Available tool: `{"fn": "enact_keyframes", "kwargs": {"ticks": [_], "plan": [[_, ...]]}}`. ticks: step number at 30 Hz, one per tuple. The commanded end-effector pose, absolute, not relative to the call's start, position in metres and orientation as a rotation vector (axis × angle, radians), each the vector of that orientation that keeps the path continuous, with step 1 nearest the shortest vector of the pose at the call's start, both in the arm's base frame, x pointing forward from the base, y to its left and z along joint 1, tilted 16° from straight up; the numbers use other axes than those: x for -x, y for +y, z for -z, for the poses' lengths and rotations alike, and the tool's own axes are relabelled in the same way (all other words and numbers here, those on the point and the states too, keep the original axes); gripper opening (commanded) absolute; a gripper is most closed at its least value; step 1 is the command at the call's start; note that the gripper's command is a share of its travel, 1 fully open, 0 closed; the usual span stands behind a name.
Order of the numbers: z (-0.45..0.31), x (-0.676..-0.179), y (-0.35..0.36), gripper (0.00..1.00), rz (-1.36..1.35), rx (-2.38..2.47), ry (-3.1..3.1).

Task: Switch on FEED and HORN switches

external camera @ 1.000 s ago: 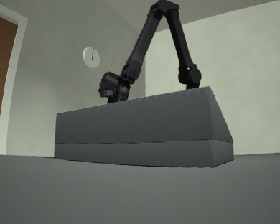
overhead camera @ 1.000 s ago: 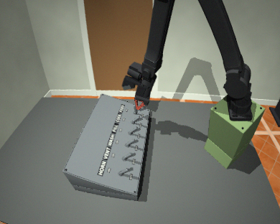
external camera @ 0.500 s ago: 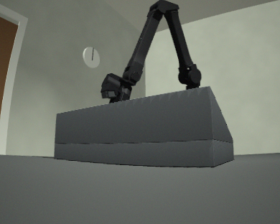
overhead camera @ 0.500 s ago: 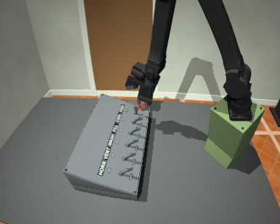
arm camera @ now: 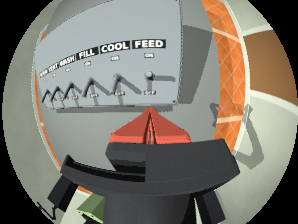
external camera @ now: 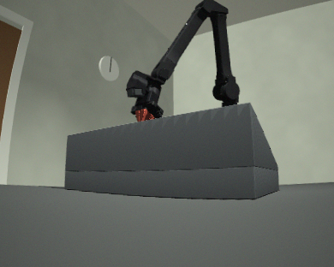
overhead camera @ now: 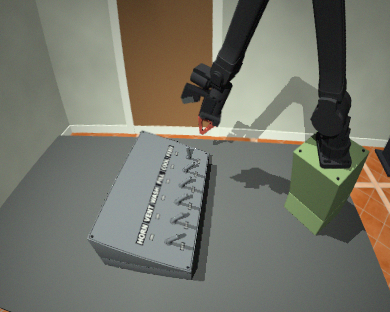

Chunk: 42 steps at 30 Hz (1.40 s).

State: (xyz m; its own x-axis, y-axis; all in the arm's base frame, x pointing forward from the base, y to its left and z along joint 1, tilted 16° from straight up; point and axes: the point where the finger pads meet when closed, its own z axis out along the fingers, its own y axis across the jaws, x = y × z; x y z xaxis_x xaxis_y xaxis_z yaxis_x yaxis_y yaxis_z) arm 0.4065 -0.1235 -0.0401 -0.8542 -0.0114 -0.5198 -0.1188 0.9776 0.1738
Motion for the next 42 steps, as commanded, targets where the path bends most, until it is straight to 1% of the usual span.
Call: {"fn": "enact_keyframes", "kwargs": {"ticks": [1,6,11,22,26,31,37,39,42], "plan": [[0.017,-0.396,-0.132,0.0,-0.251,0.114,2.574],[0.008,-0.389,-0.126,0.0,-0.265,0.138,2.584],[-0.006,-0.382,-0.137,0.0,-0.248,0.114,2.575],[-0.007,-0.391,-0.111,0.0,-0.255,0.125,2.587],[-0.012,-0.4,-0.071,0.0,-0.245,0.134,2.6],[-0.018,-0.4,0.01,0.0,-0.237,0.138,2.631],[-0.03,-0.373,0.117,0.0,-0.235,0.133,2.624],[-0.03,-0.373,0.117,0.0,-0.235,0.133,2.624],[-0.036,-0.351,0.16,0.0,-0.248,0.125,2.604]]}}
